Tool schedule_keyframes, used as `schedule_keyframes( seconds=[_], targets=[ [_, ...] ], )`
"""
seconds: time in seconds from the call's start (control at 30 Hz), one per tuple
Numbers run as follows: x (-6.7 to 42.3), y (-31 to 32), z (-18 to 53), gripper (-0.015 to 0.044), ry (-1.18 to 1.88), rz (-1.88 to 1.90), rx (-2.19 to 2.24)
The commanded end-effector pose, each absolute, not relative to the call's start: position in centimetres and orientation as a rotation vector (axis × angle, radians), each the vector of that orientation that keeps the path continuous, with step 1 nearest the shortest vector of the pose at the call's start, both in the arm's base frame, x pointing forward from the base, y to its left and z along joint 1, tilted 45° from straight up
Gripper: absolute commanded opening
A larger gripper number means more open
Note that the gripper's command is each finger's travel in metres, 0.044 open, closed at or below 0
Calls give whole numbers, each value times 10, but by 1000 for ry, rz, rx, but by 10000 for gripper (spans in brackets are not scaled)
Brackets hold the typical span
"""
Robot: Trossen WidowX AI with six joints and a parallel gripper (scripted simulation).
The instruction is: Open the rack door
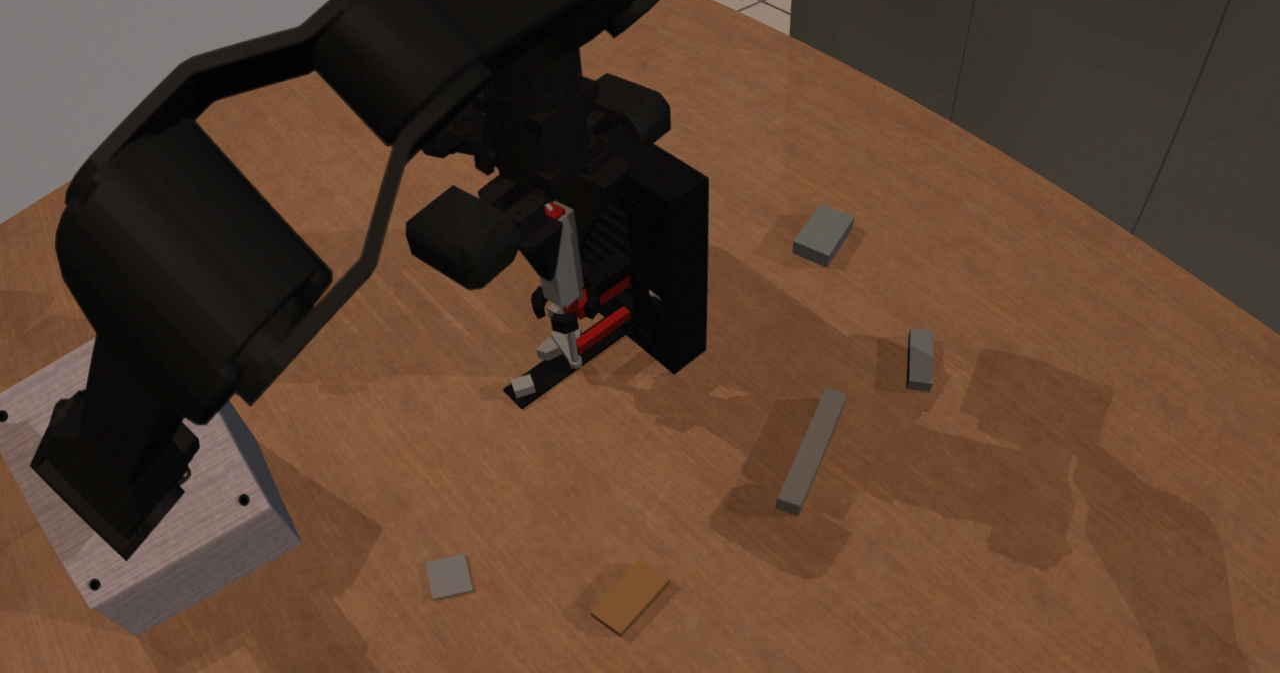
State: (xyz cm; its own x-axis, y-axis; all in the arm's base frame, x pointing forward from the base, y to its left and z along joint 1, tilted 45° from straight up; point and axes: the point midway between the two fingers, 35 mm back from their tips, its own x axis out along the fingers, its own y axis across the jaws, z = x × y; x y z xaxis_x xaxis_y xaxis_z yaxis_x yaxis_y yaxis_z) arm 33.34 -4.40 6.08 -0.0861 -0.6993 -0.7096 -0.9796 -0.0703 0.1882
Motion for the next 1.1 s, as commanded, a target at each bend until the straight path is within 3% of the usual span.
schedule_keyframes(
  seconds=[0.0,0.3,1.07],
  targets=[
    [333,-44,61,79,1816,966,-1800],
    [333,-44,61,20,1816,966,-1800],
    [317,-37,56,20,1851,569,-1562]
  ],
)
